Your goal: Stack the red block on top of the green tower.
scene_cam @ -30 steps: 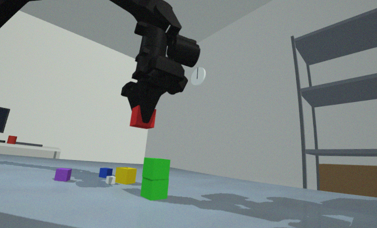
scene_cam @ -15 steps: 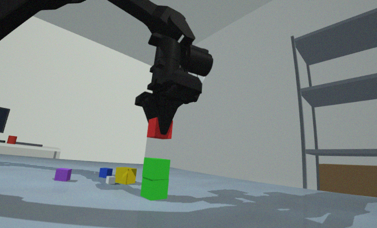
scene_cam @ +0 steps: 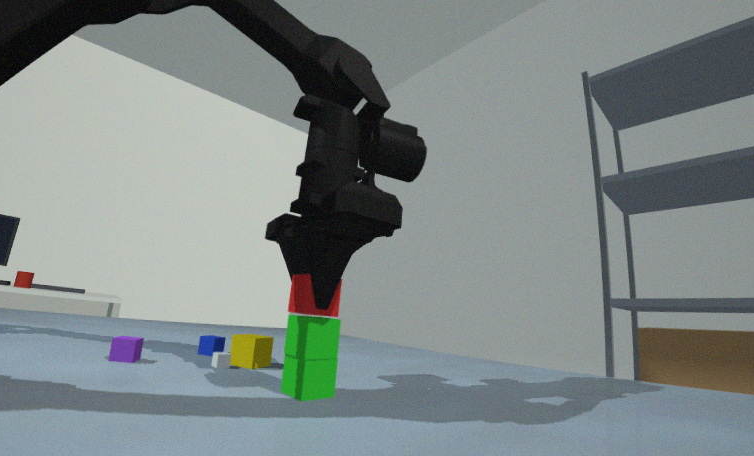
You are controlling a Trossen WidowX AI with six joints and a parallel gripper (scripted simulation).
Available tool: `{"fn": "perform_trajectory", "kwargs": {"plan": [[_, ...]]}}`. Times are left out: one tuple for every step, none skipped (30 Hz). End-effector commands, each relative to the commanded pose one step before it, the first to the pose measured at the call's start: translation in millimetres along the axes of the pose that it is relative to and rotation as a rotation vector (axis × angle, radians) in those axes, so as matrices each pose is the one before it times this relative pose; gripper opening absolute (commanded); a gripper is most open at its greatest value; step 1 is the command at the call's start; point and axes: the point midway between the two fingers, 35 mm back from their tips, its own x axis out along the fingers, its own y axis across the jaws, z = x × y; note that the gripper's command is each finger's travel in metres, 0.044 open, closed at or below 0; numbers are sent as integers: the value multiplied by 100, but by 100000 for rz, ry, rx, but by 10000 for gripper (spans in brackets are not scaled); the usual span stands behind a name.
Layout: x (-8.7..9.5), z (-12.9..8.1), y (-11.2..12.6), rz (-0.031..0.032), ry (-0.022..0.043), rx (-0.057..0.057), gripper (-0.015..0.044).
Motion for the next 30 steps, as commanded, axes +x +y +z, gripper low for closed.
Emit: {"fn": "perform_trajectory", "kwargs": {"plan": [[271,26,-48,-283,-333,-442,0],[0,0,0,0,0,0,0],[0,0,0,0,0,0,0],[30,0,0,0,0,0,0],[44,0,0,0,0,0,0],[32,0,0,0,0,0,0],[0,0,0,0,0,0,0],[0,0,0,0,0,0,0],[-28,0,0,0,0,0,0],[-16,0,0,0,0,0,0],[0,0,0,0,0,0,0],[0,0,0,0,0,0,0],[0,0,0,0,0,0,0],[19,0,0,0,0,0,0],[18,0,0,0,0,0,0],[12,0,0,0,0,0,0],[0,0,0,0,0,0,0],[16,0,0,0,0,0,0],[10,0,0,0,0,0,0],[13,0,0,0,0,0,0],[0,0,0,0,0,0,0],[0,0,0,0,0,0,0],[0,0,0,0,0,0,0],[0,0,0,0,0,0,0],[0,0,0,0,0,0,0],[0,0,0,0,0,0,0],[0,0,0,0,0,0,0],[-72,7,-1,0,-1,0,0],[-130,13,-2,0,-1,0,0],[-194,18,-3,0,-2,0,0]]}}
